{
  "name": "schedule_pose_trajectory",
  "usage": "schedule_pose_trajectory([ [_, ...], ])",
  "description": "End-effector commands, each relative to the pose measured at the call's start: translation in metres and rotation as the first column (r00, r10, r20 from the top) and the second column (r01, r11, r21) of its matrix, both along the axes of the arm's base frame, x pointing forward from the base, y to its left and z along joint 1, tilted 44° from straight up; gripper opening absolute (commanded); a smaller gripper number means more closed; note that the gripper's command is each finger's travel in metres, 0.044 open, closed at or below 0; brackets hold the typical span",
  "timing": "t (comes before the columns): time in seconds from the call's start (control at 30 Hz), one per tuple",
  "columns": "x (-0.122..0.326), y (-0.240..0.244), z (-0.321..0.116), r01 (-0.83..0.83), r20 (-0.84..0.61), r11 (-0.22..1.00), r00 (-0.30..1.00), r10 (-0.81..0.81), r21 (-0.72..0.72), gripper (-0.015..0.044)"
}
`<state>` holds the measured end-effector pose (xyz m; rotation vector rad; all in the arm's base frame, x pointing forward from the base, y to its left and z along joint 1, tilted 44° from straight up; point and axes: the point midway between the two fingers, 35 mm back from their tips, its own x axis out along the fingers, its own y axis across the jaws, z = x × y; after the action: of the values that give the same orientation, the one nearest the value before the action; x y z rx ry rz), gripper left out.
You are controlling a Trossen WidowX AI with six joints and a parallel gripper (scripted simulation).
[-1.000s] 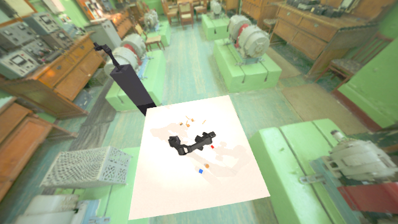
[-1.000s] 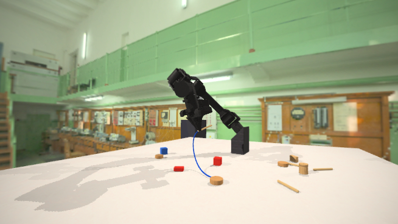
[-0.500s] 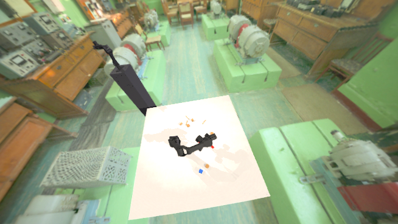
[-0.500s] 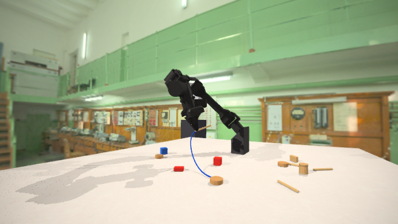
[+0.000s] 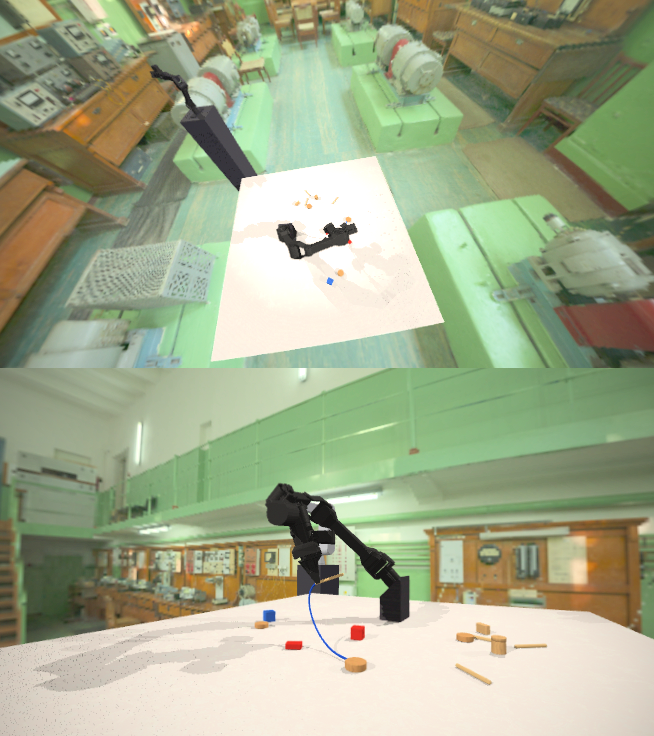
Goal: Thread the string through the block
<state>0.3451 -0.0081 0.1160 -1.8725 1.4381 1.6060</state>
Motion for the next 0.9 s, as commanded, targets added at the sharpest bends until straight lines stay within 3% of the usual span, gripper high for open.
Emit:
schedule_pose_trajectory([
  [0.0,0.004,-0.001,0.002,0.075,0.072,0.997,0.995,-0.076,0.013,0.0],
  [0.27,0.013,-0.006,0.007,0.249,0.237,0.967,0.937,-0.256,0.059,0.0],
  [0.87,0.016,-0.011,-0.001,0.232,0.248,0.972,0.941,-0.231,0.022,0.0],
])
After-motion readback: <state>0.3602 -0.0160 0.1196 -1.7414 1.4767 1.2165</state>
